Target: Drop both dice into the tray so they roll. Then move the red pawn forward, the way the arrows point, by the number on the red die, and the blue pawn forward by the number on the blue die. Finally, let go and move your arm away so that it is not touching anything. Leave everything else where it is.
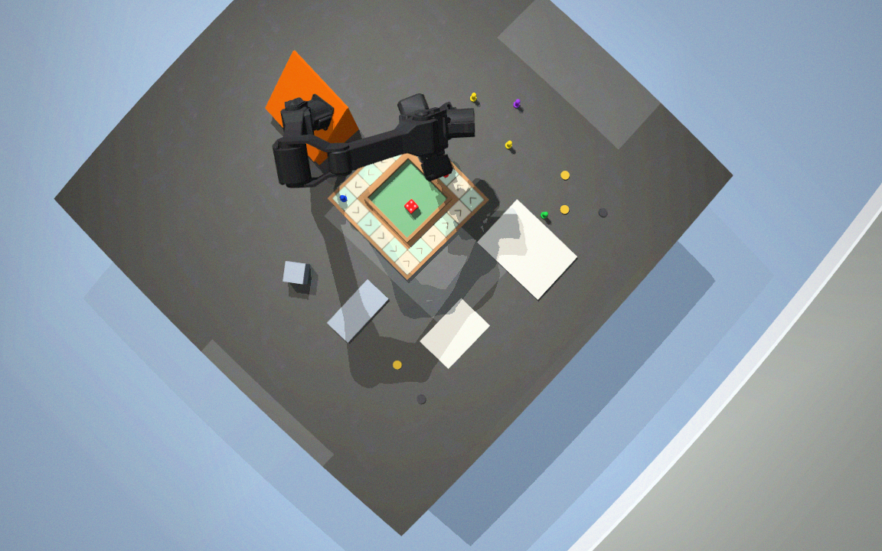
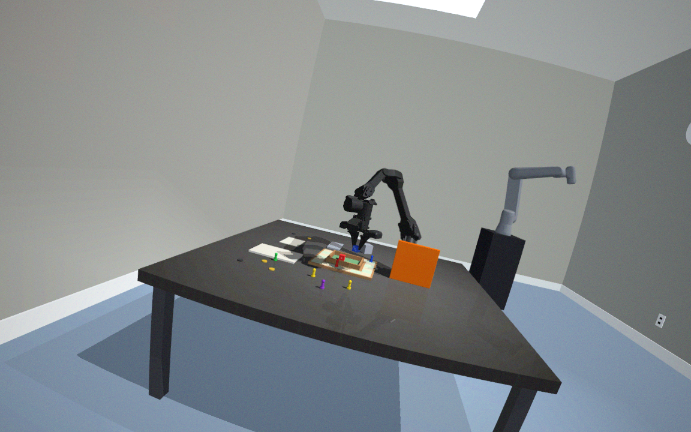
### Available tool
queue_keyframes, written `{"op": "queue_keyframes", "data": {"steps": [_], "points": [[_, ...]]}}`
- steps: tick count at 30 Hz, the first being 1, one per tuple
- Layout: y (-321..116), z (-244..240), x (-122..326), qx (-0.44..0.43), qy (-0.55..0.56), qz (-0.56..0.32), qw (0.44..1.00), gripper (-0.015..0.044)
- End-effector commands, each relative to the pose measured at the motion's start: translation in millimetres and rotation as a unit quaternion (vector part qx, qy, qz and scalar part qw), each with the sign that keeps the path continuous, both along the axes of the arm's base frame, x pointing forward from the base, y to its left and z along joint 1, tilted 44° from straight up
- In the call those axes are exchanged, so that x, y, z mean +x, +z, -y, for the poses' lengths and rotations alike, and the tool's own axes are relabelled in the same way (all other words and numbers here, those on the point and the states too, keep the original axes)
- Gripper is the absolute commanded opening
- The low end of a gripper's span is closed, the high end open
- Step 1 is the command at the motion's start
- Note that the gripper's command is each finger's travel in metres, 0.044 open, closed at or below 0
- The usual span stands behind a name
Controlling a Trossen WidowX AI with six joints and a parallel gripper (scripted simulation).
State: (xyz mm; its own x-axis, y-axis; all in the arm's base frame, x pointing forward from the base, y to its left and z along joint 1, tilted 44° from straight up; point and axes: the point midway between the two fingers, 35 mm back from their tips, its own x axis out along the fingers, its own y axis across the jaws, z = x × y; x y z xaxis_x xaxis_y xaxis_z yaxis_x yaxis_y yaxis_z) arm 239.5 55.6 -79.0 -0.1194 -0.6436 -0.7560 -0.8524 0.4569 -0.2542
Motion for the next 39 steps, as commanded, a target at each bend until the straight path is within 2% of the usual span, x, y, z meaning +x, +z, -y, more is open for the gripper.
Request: {"op": "queue_keyframes", "data": {"steps": [1,16,21,31,39], "points": [[9,15,3,0.004,0.036,-0.027,0.999,0.0],[34,70,1,0.009,0.161,-0.144,0.976,0.0],[35,73,0,0.012,0.166,-0.149,0.975,0.0],[25,76,-10,0.165,0.148,-0.14,0.965,0.0],[21,77,-13,0.285,0.158,-0.098,0.94,0.0]]}}
